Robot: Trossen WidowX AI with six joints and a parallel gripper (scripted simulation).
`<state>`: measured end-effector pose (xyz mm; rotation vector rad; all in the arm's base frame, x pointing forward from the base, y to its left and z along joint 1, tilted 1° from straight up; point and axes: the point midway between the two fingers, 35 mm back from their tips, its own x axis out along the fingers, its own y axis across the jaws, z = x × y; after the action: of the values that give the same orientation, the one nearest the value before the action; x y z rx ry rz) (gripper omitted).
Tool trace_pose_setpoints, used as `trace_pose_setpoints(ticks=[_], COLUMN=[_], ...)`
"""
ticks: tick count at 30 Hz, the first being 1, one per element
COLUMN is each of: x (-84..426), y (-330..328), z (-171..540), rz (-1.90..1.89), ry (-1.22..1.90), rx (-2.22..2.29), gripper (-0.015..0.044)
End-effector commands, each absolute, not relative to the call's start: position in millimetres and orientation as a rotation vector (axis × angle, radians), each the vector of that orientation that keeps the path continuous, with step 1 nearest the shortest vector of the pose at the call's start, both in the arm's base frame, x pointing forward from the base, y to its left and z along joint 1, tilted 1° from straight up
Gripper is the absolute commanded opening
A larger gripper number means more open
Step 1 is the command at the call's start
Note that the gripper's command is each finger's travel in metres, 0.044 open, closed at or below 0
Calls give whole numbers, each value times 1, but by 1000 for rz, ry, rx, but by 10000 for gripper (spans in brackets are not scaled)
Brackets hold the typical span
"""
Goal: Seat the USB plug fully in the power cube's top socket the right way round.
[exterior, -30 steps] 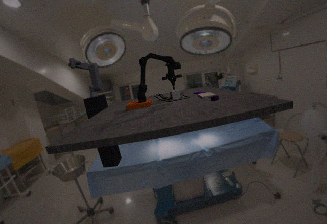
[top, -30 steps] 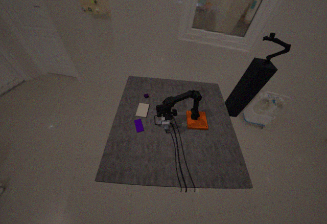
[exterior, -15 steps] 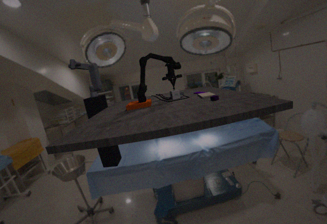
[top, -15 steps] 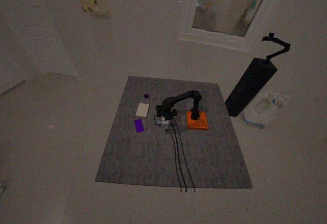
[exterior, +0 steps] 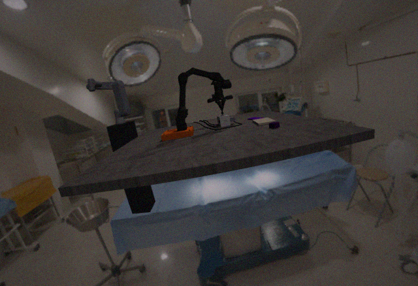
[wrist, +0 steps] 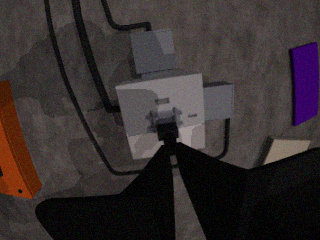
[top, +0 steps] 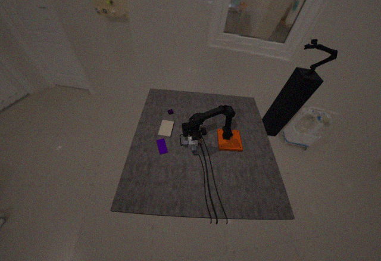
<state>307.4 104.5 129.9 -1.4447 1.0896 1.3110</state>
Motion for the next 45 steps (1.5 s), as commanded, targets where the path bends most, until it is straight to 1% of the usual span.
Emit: trace_pose_setpoints(ticks=[1, 45], x=[308, 308], y=[104, 104], z=[129, 124], rz=[1304, 1304], ry=[1095, 1095], rx=[-1444, -1444], gripper=[0, 0])
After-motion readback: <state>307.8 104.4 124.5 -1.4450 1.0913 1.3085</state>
